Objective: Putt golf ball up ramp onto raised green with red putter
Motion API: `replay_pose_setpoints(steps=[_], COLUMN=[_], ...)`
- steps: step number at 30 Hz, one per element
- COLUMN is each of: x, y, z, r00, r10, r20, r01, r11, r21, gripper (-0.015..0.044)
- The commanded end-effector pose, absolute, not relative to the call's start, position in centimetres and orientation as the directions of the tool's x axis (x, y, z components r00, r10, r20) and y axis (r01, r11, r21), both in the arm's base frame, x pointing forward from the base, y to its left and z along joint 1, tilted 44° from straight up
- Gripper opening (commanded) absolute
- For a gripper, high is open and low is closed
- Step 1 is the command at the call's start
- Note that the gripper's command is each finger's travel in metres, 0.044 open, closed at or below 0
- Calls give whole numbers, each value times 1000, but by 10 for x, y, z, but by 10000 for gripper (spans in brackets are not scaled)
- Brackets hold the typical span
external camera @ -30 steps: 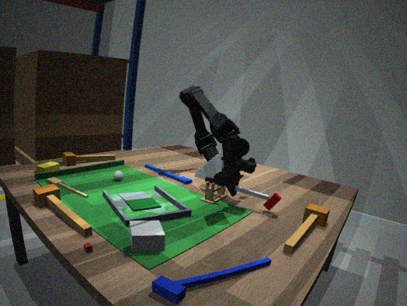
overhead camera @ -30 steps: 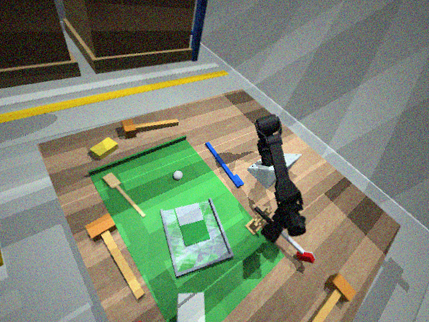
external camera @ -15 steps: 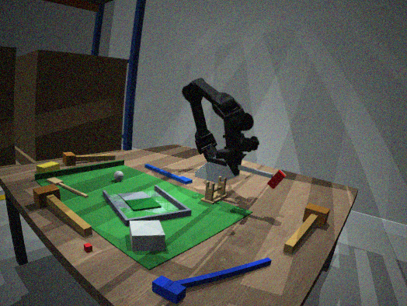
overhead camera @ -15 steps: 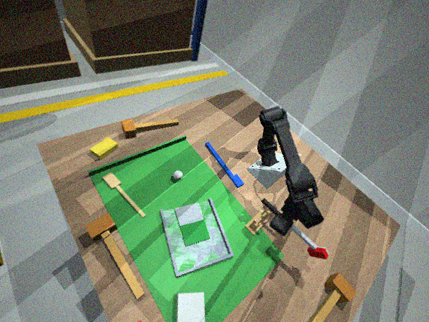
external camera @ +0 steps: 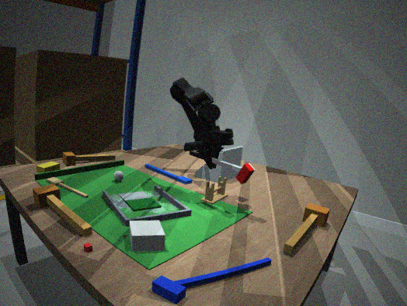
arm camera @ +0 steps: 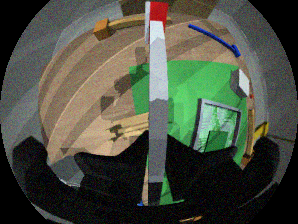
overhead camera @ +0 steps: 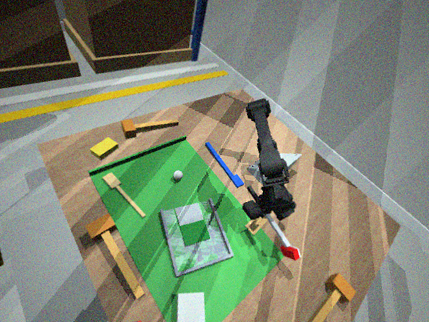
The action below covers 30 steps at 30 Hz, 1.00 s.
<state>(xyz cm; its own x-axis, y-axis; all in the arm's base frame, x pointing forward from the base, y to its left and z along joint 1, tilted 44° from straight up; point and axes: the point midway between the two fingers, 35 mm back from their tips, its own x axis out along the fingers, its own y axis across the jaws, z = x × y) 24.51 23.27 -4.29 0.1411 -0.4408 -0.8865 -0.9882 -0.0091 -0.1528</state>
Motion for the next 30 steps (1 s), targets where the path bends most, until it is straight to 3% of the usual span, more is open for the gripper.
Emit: replay_pose_setpoints(steps=[1,15,30], x=[257,300,308], y=[216,143,47], z=[-24,57,141], r00=[143,190,215], r10=[-444,-476,-556], r20=[-885,-859,-803], r01=[-978,-788,-365], r11=[74,448,717], r21=[-195,-422,-594], gripper=[0,0,0])
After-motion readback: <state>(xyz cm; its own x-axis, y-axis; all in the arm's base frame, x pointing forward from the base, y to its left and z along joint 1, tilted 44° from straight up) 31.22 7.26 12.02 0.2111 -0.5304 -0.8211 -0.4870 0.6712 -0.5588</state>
